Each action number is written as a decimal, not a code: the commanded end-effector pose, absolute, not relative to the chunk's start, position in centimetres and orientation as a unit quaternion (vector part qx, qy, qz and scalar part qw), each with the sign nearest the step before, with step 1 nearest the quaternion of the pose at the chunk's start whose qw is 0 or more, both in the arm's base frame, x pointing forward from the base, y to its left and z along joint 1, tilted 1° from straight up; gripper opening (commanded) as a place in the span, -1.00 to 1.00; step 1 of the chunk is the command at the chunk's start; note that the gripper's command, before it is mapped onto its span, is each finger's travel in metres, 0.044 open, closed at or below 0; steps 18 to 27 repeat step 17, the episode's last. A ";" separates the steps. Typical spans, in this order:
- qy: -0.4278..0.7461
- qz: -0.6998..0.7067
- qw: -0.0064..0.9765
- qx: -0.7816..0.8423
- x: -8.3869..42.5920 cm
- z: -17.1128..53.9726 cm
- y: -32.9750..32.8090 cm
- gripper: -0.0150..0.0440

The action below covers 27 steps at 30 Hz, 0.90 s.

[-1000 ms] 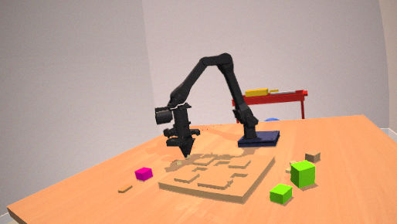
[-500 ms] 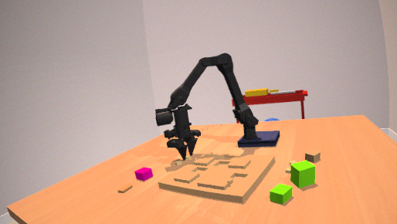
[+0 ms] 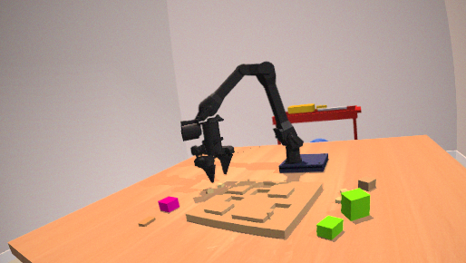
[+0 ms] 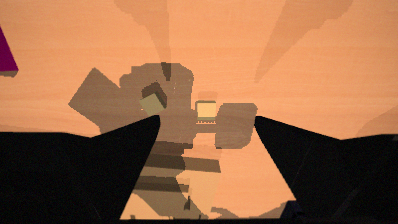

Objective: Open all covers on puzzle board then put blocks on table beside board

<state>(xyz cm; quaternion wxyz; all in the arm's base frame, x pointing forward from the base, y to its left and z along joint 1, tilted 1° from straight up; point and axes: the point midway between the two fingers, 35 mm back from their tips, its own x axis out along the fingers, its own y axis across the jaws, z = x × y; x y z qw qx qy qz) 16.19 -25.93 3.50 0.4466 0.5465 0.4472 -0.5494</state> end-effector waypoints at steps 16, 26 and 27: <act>0.425 -0.558 0.448 0.555 16.0 9.3 -26.4 1.00; 0.395 -0.567 0.448 0.568 15.9 10.1 -27.1 1.00; 0.395 -0.567 0.448 0.568 15.9 10.1 -27.1 1.00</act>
